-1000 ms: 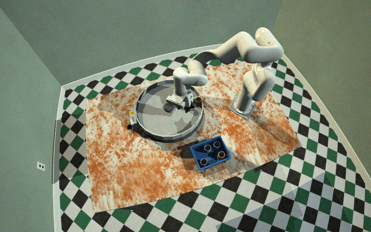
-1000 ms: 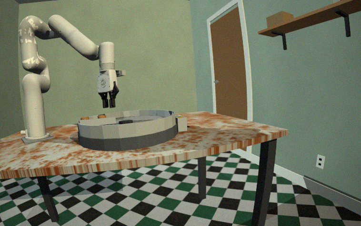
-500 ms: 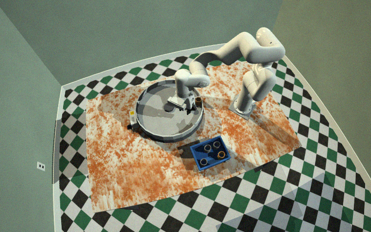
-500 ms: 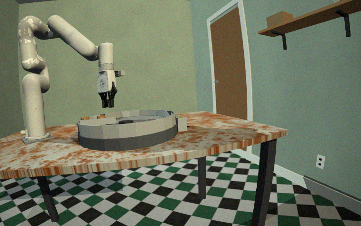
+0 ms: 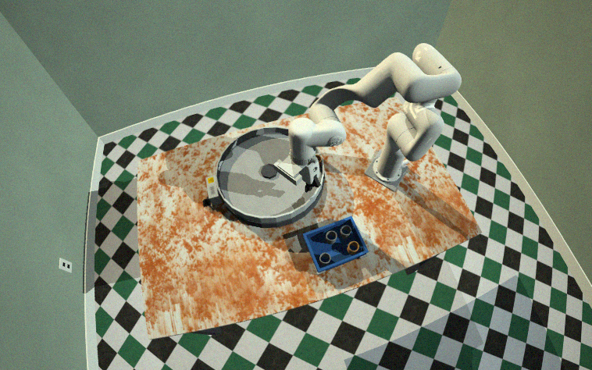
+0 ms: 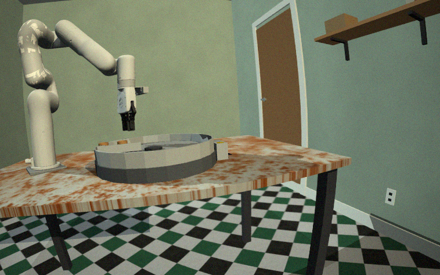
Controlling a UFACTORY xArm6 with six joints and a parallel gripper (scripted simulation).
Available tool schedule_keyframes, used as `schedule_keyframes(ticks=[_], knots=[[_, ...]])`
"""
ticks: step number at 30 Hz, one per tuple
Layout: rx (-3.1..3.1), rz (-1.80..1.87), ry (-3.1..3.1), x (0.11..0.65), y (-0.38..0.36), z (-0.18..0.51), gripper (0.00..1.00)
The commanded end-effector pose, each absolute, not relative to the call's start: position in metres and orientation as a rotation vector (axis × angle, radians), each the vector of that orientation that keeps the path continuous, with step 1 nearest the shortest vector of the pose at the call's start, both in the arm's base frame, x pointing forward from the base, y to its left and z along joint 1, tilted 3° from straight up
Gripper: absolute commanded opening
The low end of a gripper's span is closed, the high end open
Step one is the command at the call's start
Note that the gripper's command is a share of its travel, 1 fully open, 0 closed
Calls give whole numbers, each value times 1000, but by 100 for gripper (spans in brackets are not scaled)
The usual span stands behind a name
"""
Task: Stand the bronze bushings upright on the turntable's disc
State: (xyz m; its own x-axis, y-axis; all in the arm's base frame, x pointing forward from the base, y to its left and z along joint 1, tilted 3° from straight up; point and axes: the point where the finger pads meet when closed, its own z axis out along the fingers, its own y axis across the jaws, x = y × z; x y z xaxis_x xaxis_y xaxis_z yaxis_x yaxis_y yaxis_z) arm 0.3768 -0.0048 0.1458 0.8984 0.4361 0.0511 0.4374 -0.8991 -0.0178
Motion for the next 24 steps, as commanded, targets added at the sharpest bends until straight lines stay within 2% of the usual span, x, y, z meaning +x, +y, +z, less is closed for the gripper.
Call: schedule_keyframes(ticks=[1, 24], knots=[[-3068, -75, -576, 373, 12, 148, 48], [-3103, -64, 215, 337, 123, 150, 48]])
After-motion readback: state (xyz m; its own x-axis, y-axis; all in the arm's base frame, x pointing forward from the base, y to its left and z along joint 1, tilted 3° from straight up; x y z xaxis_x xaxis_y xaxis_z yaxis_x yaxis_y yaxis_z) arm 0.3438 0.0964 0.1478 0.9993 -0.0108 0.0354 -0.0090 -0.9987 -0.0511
